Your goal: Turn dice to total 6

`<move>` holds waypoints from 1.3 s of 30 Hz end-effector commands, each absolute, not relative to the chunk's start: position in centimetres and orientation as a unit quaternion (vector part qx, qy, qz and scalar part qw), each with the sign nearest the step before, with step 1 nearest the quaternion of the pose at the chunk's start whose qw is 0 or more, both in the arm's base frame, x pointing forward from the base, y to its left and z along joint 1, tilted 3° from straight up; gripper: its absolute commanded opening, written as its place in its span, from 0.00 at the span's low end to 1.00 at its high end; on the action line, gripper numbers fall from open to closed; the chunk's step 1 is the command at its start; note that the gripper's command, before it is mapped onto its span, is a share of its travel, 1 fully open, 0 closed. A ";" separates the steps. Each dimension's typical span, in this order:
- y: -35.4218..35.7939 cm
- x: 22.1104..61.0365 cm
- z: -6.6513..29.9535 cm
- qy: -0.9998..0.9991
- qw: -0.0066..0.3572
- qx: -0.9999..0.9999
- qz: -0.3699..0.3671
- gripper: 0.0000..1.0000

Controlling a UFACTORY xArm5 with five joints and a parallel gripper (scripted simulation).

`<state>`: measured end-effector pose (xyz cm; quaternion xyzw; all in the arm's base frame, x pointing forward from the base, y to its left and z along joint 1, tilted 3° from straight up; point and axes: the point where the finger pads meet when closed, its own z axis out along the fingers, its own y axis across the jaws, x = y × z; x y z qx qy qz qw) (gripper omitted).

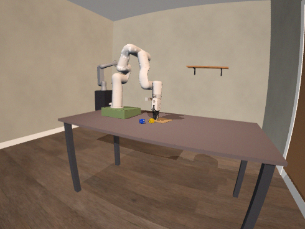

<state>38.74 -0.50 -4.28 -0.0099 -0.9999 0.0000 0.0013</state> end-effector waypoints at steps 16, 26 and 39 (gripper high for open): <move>-0.5 38.9 -4.2 -1.000 0.000 -0.010 0.000 0.27; -0.5 38.9 -4.2 -1.000 0.000 -0.010 0.000 0.35; -0.5 38.9 -4.2 -1.000 0.000 -0.010 0.000 0.47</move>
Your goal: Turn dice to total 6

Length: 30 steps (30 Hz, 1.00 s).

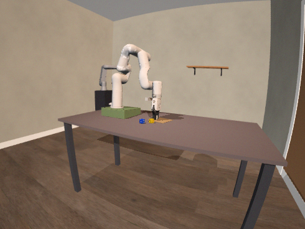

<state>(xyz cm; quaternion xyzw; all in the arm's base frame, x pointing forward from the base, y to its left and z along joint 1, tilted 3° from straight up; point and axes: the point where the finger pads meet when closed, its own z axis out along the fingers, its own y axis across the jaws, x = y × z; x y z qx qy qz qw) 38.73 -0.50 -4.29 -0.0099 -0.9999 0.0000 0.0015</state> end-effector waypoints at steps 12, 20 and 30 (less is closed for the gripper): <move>-0.5 38.9 -3.9 -1.000 0.000 -0.010 0.000 0.47; -0.7 38.9 -0.9 -1.000 0.000 -0.010 0.000 0.47; -0.9 38.9 3.3 -1.000 0.000 -0.010 0.000 0.47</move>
